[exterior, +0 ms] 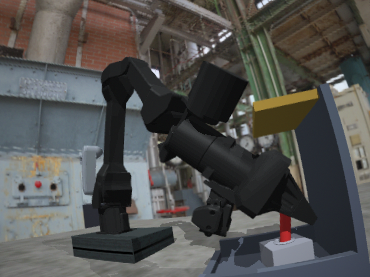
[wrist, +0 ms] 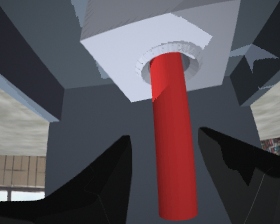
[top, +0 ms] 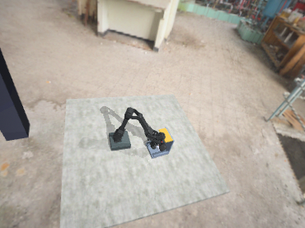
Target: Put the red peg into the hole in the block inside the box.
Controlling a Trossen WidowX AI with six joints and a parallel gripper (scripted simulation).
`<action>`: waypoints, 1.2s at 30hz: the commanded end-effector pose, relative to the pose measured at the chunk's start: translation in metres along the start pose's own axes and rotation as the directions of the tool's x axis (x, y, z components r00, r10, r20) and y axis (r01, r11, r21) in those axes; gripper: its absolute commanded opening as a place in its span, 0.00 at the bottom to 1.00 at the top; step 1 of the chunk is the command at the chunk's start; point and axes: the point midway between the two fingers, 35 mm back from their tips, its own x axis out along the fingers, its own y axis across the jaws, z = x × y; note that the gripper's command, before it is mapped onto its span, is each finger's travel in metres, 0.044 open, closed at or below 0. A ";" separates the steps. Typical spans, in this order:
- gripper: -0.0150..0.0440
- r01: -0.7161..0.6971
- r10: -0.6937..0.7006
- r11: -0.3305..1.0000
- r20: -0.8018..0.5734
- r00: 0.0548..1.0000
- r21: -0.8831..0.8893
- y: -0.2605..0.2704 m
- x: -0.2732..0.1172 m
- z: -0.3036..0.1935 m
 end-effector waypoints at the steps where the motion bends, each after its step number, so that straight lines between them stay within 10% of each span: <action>1: 0.63 0.000 0.000 1.000 0.001 1.000 0.000 0.000 -0.002 0.001; 22: 0.63 -0.001 0.000 1.000 0.021 1.000 0.008 -0.004 -0.051 0.050; 30: 0.98 -0.001 0.001 1.000 0.029 1.000 0.006 0.001 -0.079 0.048; 36: 1.00 -0.001 0.001 1.000 0.033 0.999 0.005 0.003 -0.107 0.047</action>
